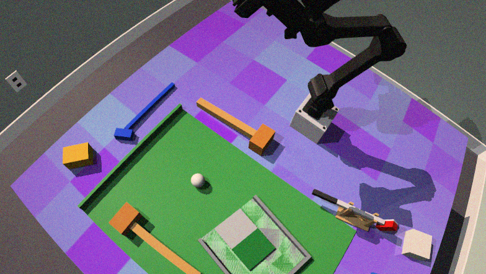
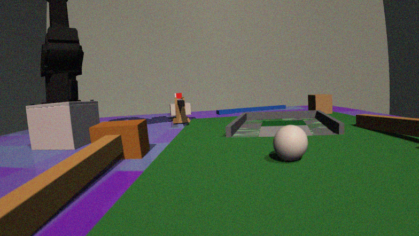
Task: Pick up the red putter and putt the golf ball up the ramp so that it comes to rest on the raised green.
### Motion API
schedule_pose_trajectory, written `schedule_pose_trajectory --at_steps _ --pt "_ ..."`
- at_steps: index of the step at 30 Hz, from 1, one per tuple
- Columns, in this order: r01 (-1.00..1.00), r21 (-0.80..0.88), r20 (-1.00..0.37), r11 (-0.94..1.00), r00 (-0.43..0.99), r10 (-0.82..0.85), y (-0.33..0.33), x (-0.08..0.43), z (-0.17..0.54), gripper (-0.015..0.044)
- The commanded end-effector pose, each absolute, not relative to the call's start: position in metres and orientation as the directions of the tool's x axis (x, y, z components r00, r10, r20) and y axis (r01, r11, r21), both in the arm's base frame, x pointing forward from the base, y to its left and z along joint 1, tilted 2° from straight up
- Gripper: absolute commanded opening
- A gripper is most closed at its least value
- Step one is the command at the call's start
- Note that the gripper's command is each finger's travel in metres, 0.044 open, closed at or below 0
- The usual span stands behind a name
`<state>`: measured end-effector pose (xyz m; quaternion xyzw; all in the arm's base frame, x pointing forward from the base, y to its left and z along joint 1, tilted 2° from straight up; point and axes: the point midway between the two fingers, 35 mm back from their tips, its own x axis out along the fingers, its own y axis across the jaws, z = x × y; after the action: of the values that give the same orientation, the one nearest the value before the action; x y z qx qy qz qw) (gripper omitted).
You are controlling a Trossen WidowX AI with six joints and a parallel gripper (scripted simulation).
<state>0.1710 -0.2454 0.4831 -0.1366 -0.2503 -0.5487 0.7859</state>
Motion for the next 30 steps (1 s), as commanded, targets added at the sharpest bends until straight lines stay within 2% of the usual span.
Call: schedule_pose_trajectory --at_steps 1,9,16,23,30 --pt "0.871 -0.126 0.414 0.475 0.481 -0.773 -0.238 0.231 0.449 0.044" --pt "0.593 -0.42 0.121 0.687 0.787 -0.605 -0.19 0.326 0.371 0.044" --pt "0.19 -0.593 -0.18 0.783 0.916 -0.36 -0.12 0.38 0.294 0.044" --pt "-0.298 -0.63 -0.493 0.717 0.867 -0.074 -0.032 0.397 0.213 0.044" --pt "-0.718 -0.505 -0.744 0.48 0.644 0.181 0.063 0.37 0.142 0.044"
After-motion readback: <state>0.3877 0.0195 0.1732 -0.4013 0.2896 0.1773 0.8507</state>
